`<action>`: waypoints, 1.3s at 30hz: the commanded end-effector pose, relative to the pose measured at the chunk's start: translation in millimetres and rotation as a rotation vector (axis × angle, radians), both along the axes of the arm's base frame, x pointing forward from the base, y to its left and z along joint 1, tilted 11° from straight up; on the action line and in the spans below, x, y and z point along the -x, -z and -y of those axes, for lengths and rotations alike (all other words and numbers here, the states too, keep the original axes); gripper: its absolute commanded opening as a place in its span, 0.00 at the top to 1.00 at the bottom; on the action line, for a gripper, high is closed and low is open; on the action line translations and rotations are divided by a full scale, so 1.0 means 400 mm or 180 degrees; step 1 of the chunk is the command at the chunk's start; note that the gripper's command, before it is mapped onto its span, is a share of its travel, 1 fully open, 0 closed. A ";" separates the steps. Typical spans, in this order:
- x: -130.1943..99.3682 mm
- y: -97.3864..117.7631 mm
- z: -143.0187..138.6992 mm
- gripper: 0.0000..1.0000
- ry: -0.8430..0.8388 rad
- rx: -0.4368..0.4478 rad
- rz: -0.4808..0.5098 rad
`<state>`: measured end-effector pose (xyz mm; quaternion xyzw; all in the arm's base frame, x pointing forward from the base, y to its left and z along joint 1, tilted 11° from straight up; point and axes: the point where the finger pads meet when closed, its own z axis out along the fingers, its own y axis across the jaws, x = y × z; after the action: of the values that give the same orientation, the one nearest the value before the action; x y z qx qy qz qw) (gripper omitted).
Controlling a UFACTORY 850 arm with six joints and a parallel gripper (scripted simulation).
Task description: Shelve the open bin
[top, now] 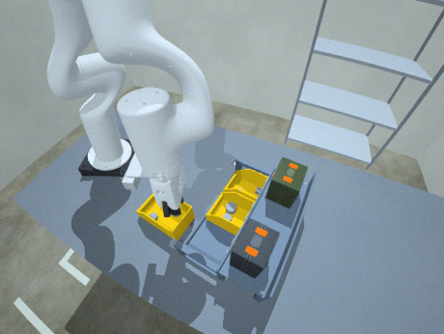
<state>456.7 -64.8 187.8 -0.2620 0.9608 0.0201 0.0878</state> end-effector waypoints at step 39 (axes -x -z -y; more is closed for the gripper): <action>-0.056 0.002 0.024 0.66 -0.1766 0.0234 0.0170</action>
<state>478.7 -74.4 186.1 -0.5157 0.8519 0.0010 0.0914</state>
